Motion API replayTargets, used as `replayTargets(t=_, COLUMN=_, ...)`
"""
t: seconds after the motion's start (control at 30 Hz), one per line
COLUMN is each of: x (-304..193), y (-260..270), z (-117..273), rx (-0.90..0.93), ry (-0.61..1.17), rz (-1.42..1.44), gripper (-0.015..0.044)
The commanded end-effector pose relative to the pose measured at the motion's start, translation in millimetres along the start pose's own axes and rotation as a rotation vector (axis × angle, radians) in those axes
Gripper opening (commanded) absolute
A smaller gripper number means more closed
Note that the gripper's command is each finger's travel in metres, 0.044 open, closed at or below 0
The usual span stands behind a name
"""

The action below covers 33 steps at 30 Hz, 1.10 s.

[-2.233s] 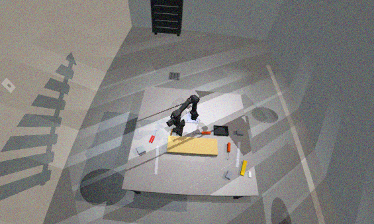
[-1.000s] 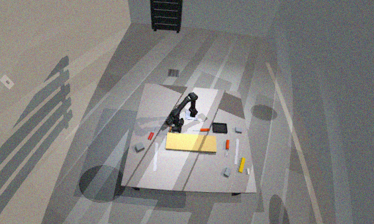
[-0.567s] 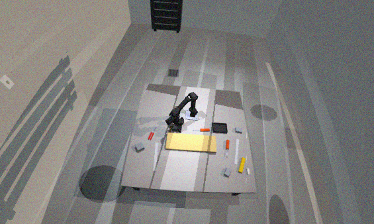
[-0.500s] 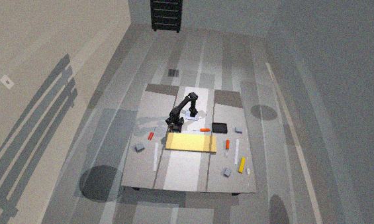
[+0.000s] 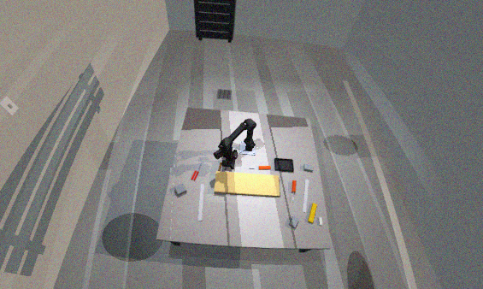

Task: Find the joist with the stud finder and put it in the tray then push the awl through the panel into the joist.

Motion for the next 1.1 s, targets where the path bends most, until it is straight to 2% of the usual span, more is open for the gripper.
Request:
replayTargets(t=0.0, x=1.0, y=-1.1, z=10.9, rx=-0.017, ry=0.004, rz=-0.002, gripper=0.0)
replayTargets(t=0.4, x=2.8, y=0.2, z=19.9, rx=-0.017, ry=0.011, rz=-0.002, gripper=0.0)
replayTargets(t=1.07, x=8.7, y=2.5, z=15.0, rx=-0.038, ry=0.144, rz=-0.001, gripper=0.0)
Point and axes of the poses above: the point midway between the two fingers, 35 mm back from their tips, its own z axis back along the fingers, its own y axis across the jaws, x = y × z, the point moved 2 cm from there along z, back along the fingers, and after that the axes turned 14 degrees about -z, right-handed, at the moved point
